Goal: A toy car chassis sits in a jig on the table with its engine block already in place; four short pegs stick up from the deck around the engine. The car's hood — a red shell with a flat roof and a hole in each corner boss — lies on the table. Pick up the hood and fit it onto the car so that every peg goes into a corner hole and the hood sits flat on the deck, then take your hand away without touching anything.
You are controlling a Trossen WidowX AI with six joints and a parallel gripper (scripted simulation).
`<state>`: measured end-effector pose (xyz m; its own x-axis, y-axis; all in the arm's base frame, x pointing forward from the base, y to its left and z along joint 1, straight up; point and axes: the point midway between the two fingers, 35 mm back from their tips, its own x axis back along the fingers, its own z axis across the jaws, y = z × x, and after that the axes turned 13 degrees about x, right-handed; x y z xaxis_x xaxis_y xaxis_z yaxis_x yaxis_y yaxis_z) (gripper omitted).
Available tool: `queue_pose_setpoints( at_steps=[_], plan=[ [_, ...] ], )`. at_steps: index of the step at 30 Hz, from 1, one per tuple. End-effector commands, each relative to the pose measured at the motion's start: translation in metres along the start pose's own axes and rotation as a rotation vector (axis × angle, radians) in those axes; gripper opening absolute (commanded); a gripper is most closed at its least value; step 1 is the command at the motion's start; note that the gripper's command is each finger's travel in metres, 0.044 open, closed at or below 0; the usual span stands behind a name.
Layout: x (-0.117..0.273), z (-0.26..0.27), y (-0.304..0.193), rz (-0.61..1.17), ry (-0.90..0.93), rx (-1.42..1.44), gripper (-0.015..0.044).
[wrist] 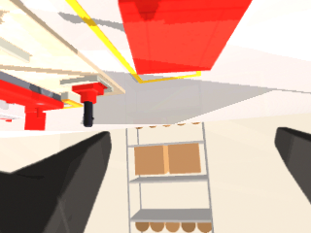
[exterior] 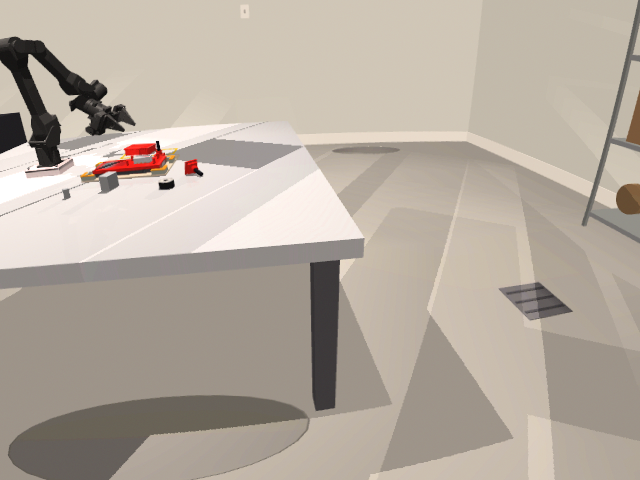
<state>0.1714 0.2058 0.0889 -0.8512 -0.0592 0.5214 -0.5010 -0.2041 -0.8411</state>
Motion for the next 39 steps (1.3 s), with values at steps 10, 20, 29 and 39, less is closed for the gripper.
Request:
queue_pose_setpoints(
  at_steps=[10, 20, 29, 39],
  plan=[
    [0.010, 0.003, -0.003, 0.003, 0.001, 0.015, 0.0440],
    [0.010, 0.003, -0.003, 0.003, 0.001, 0.015, 0.0282],
    [-0.008, -0.001, -0.006, -0.206, 0.093, -0.608, 0.0440],
    [-0.027, -0.001, -0.011, -0.406, 0.415, -1.470, 0.0440]
  ],
)
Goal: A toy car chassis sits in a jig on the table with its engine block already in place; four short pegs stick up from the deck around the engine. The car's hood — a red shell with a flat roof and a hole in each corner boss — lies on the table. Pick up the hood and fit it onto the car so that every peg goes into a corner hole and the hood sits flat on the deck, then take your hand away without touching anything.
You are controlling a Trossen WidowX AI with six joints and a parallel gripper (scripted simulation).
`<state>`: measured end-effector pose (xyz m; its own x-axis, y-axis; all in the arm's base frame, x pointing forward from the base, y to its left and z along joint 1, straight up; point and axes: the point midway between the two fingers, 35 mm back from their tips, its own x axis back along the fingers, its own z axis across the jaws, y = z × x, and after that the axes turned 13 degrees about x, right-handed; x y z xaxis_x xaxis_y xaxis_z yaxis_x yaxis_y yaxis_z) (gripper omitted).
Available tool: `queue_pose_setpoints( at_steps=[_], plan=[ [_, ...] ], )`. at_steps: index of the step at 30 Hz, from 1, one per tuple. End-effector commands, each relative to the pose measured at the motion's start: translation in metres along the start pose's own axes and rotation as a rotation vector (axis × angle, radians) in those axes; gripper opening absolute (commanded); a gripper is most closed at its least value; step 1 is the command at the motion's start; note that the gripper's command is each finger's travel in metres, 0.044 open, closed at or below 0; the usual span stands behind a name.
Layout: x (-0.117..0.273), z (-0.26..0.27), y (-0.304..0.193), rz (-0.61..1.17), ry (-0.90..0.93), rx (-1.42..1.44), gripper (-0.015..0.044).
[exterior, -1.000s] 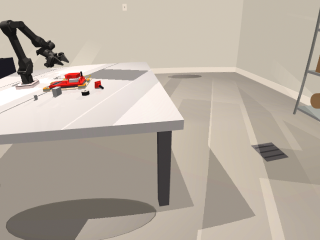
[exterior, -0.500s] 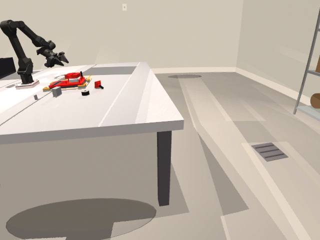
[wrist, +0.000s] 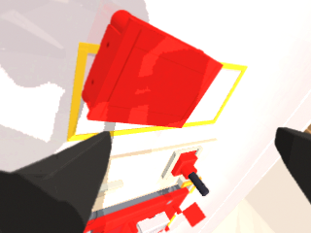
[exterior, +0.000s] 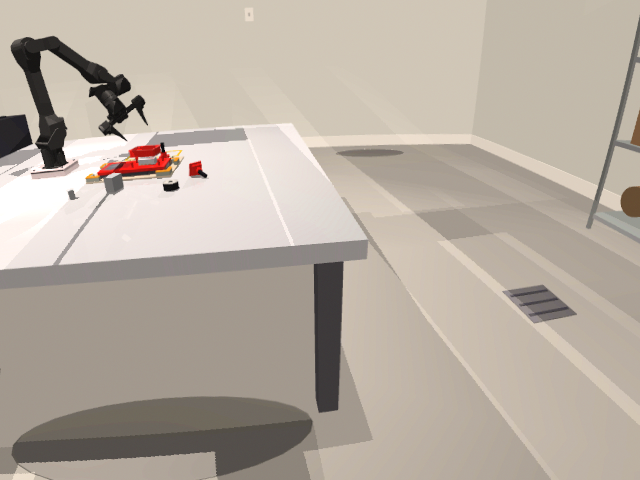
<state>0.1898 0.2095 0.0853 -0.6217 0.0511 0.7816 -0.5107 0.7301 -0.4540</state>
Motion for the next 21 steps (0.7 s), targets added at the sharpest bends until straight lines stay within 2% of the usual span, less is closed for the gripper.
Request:
queue_pose_setpoints(
  at_steps=[1, 9, 16, 21],
  plan=[
    [-0.009, -0.007, -0.005, -0.065, 0.186, -0.566, 0.0440],
    [-0.015, -0.016, -0.014, -0.025, 0.470, -1.308, 0.0440],
    [-0.017, -0.025, -0.026, 0.136, 0.741, -1.935, 0.0440],
    [-0.017, -0.026, -0.027, 0.158, 0.768, -1.994, 0.0440]
  ],
)
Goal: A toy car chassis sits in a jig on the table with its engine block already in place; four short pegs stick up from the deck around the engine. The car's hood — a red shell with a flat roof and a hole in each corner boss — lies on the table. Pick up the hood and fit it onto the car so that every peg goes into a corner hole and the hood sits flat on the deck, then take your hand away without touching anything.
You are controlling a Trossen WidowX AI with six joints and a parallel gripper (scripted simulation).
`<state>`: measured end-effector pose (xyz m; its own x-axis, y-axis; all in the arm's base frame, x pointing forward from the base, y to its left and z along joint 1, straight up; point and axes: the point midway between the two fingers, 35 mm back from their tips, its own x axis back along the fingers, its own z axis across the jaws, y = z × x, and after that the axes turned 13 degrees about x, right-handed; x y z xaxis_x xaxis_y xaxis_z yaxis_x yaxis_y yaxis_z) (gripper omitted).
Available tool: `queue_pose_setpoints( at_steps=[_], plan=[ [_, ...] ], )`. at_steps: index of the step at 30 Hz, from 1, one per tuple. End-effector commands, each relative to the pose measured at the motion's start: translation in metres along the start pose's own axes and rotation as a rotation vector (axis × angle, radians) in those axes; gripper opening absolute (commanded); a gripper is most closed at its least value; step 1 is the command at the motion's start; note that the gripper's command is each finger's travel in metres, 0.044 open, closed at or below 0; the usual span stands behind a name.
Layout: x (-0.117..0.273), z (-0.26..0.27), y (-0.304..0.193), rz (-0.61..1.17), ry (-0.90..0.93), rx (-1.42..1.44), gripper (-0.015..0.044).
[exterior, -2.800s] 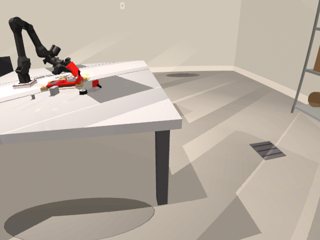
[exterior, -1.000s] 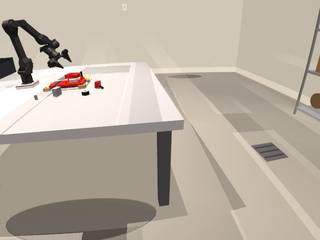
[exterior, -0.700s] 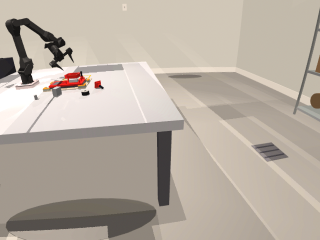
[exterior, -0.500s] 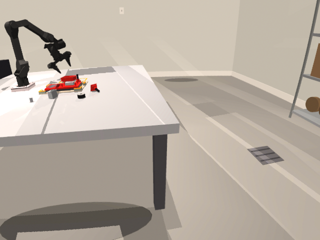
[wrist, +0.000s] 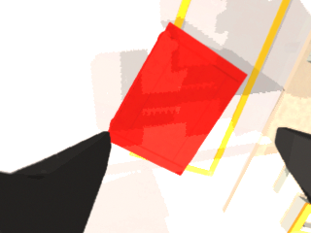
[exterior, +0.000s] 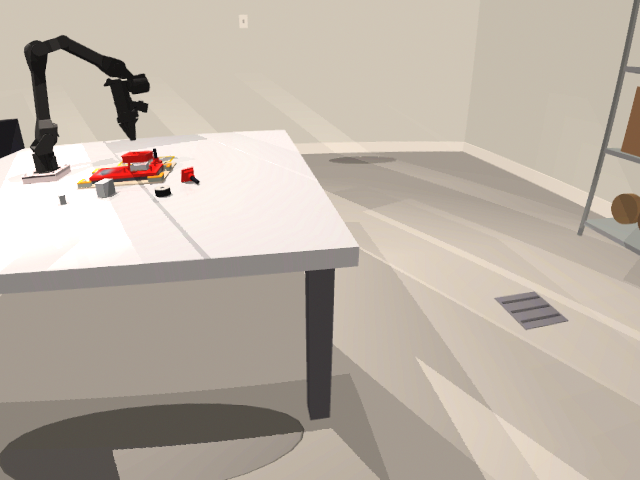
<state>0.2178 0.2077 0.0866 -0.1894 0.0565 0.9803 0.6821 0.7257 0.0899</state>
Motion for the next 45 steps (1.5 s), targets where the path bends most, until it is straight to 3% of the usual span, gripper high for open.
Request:
queue_pose_setpoints(
  at_steps=[1, 45],
  plan=[
    [0.006, -0.009, 0.008, 0.115, 0.146, -0.581, 0.0440],
    [-0.018, -0.005, 0.008, 0.115, 0.146, -0.581, 0.0440]
  ],
)
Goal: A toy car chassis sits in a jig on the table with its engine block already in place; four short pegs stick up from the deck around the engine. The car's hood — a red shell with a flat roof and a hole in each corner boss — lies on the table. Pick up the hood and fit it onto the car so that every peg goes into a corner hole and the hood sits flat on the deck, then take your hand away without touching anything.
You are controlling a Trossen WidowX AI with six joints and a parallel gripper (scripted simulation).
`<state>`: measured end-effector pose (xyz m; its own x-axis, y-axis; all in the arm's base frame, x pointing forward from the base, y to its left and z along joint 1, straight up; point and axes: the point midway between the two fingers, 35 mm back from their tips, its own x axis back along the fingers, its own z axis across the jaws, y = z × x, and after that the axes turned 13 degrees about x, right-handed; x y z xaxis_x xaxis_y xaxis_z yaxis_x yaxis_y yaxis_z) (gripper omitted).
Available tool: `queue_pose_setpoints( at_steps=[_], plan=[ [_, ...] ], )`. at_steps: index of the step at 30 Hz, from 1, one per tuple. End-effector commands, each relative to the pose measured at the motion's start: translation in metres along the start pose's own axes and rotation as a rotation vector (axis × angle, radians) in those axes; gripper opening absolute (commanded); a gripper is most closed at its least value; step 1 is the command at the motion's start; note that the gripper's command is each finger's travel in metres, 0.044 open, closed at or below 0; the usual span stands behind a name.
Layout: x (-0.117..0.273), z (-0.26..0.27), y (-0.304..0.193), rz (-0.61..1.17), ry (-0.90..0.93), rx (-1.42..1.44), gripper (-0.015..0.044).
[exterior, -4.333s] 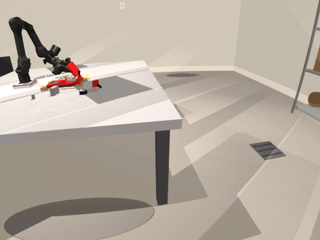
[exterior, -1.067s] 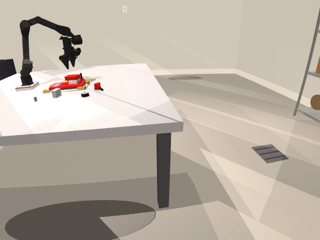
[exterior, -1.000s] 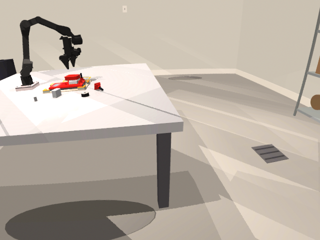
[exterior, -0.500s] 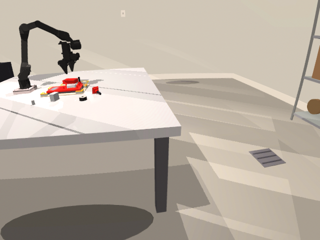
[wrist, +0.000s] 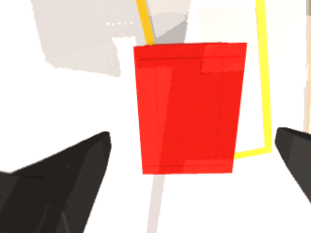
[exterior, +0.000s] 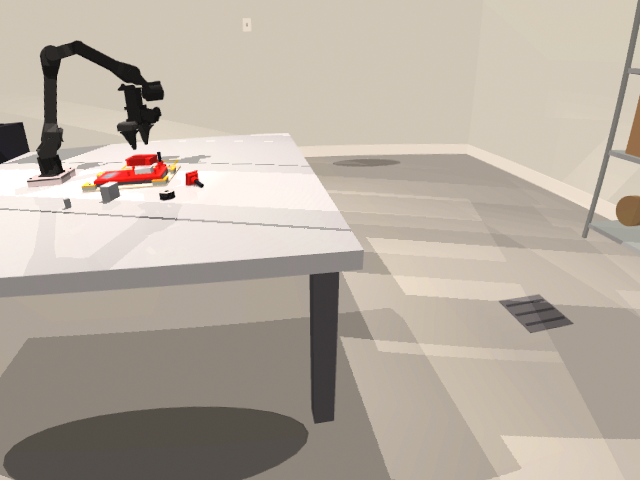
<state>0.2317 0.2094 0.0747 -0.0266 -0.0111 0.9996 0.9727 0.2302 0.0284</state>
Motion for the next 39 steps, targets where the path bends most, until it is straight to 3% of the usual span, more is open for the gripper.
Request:
queue_pose_setpoints(
  at_steps=[1, 39],
  plan=[
    [-0.004, 0.000, -0.001, 0.006, 0.002, -0.005, 0.0440],
    [-0.033, -0.001, -0.003, 0.006, 0.002, -0.005, 0.0440]
  ],
)
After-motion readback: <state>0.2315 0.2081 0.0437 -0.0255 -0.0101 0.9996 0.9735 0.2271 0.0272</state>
